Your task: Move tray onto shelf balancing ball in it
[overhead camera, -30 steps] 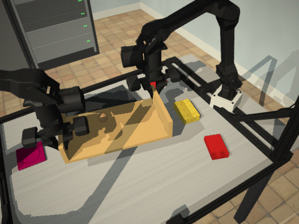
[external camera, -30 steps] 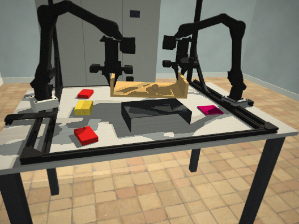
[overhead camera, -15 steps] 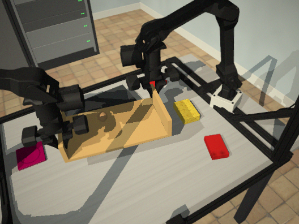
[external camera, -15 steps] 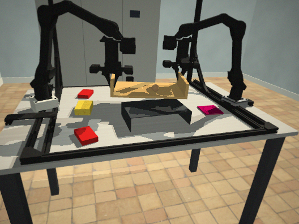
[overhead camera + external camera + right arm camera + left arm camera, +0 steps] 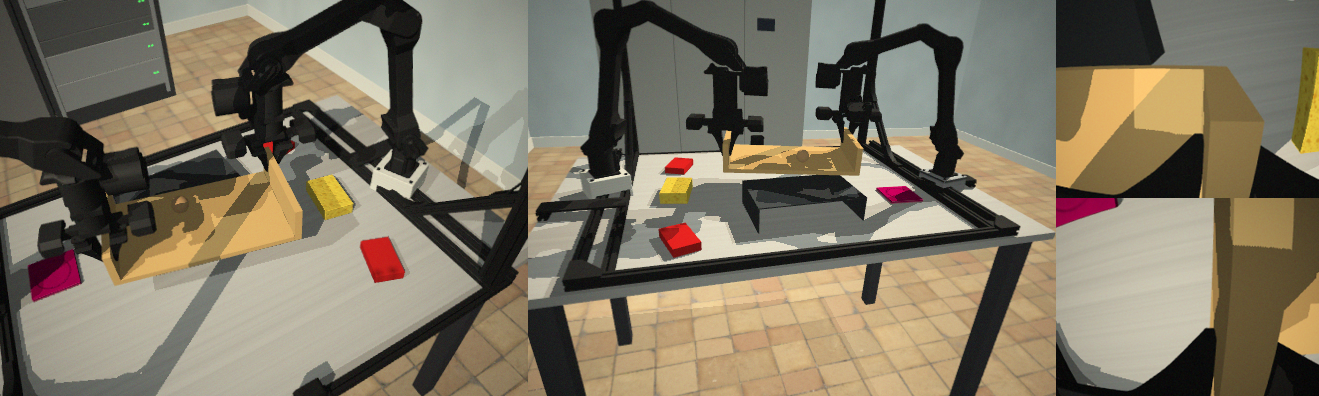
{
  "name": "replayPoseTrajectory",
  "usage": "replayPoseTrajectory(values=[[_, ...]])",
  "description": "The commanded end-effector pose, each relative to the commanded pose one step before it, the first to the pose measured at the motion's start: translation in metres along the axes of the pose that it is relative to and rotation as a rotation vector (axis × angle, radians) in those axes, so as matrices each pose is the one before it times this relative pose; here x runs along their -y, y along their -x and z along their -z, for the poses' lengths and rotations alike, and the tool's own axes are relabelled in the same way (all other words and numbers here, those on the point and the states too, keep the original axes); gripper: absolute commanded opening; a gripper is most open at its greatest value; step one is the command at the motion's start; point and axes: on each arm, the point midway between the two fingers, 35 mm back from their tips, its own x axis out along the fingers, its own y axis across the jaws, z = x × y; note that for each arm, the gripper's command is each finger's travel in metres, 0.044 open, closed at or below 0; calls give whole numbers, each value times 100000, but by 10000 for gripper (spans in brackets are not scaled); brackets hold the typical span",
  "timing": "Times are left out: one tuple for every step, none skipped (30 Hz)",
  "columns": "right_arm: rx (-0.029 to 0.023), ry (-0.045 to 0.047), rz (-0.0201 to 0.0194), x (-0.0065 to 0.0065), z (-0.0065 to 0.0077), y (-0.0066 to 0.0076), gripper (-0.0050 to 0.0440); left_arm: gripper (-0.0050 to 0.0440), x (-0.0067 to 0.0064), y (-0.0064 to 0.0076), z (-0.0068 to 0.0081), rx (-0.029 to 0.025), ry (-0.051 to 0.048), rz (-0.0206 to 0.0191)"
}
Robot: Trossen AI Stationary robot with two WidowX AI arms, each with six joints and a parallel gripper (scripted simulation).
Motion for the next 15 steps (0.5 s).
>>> replayPoseTrajectory(values=[[-1069,22,335,-103,-158,55,20,20,-105,63,-196,-982,-3,494],[1110,4,-244,-1,-31,42,20,20,-1,-39,-30,1109,4,-249],[977,1,-65,-13,-42,62,20,20,-13,-60,-42,976,1,-65],[1133,-1,-111,-8,-15,66,20,20,-8,-66,-16,1134,-1,-105],[1140,-2,-123,-6,-12,62,20,20,-7,-65,-13,1140,-2,-125],[49,-6,-271,11,-40,-45,20,20,9,41,-42,48,-6,-278],[-623,1,77,-9,-64,-33,20,20,-9,32,-64,-621,1,81],[-1040,2,133,-11,-81,-55,20,20,-11,54,-82,-1040,2,134],[-745,1,-17,0,-52,-59,20,20,0,58,-53,-747,1,-22],[-14,0,0,0,-1,-1,20,20,0,1,-1,-14,0,0],[-515,1,-158,10,-33,-65,20,20,10,65,-33,-515,1,-157],[-64,0,-20,1,-4,-8,20,20,1,8,-4,-64,0,-19],[0,0,0,0,0,0,20,20,0,0,0,0,0,0],[0,0,0,0,0,0,20,20,0,0,0,0,0,0],[-343,-3,302,-19,-23,26,20,20,-19,-26,-23,-341,-3,301]])
